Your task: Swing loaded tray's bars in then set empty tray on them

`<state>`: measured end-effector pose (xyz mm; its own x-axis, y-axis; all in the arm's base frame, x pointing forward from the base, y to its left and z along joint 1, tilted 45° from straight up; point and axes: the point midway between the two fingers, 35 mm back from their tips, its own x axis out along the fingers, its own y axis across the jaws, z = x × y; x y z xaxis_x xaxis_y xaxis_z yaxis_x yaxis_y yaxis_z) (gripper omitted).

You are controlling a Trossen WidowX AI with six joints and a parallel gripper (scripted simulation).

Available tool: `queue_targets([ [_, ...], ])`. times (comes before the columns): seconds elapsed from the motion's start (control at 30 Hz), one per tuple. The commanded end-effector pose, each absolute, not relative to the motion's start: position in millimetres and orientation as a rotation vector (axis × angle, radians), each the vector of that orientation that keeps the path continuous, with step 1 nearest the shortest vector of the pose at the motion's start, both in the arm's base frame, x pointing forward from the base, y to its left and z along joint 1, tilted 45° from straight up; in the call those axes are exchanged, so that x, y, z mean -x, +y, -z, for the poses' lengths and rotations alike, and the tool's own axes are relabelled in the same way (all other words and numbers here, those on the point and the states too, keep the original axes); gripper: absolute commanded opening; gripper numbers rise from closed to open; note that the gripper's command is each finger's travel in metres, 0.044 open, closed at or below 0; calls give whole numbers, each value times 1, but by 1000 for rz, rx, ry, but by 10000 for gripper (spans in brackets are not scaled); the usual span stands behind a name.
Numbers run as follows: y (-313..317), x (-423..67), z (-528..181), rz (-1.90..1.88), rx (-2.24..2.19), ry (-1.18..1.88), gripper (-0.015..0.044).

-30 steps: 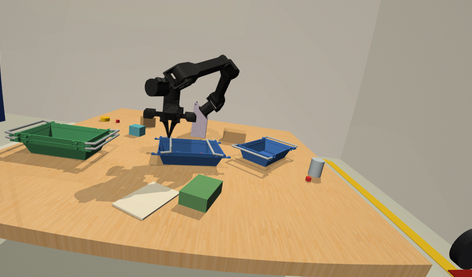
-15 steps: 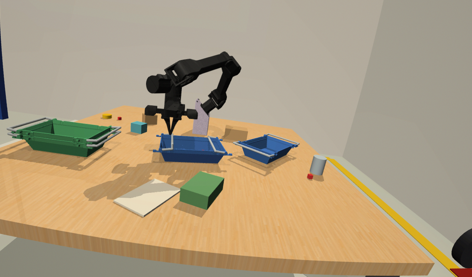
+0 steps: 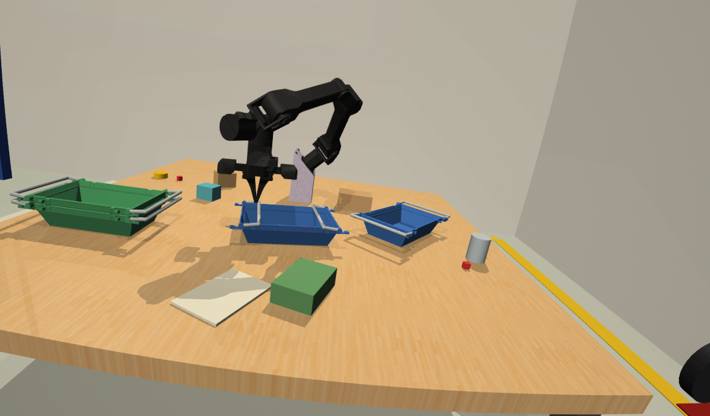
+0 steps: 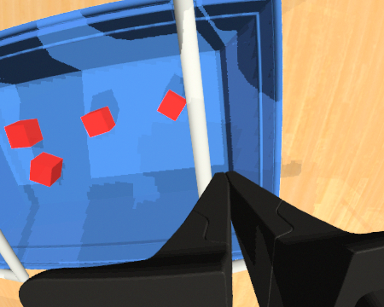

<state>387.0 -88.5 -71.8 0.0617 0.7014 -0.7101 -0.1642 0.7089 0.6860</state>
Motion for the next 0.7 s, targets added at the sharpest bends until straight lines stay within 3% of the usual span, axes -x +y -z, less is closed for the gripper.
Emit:
queue_targets([
  [0.0,-88,-387,72,-696,-491,1362,0],
  [0.27,-94,-387,67,-695,-491,1362,210],
  [0.53,-151,-379,7,-694,-491,1364,420],
  [0.57,-127,-385,27,-705,-484,1360,440],
  [0.67,-98,-392,-1,-806,-321,1300,440],
])
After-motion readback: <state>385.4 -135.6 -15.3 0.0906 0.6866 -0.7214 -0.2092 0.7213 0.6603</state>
